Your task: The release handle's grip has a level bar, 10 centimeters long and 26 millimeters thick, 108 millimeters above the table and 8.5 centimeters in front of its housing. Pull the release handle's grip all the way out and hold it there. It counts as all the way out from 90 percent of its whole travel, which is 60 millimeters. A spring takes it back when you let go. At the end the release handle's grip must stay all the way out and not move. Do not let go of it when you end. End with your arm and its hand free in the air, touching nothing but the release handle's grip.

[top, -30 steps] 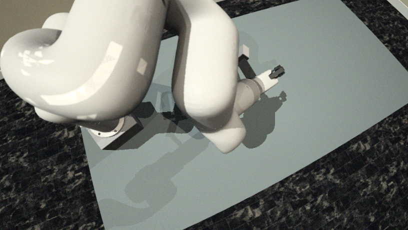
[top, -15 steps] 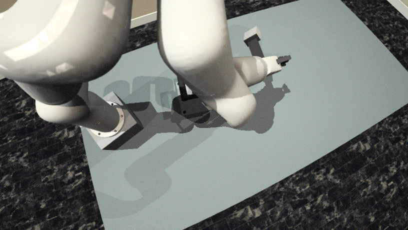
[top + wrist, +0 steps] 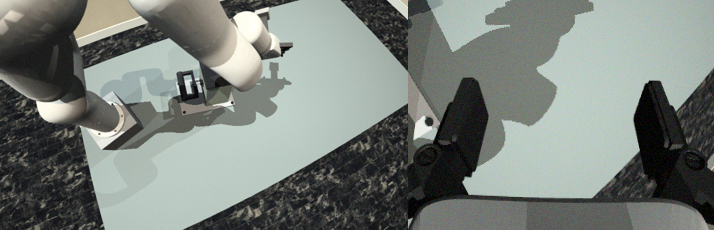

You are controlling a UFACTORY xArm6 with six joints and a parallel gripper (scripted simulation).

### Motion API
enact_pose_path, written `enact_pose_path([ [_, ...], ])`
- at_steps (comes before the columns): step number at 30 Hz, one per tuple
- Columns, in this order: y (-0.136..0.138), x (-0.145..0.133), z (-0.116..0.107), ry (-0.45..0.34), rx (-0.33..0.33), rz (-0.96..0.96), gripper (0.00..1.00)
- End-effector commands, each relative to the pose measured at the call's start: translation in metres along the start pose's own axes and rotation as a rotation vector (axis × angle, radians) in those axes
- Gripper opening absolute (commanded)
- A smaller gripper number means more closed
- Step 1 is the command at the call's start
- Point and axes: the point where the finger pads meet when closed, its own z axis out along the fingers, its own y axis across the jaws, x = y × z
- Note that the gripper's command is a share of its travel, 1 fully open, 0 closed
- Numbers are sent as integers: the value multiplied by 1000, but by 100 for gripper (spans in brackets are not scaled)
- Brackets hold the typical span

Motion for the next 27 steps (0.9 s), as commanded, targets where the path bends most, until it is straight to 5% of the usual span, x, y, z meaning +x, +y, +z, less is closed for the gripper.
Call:
enact_pose_path([
  [1,0,12,-4,-53,34,70,100],
  [16,-10,35,-19,-144,82,212,100],
  [19,-37,85,-34,-145,127,150,100],
  [21,-37,85,-34,-145,127,150,100],
  [27,-83,152,-65,-149,186,53,100],
])
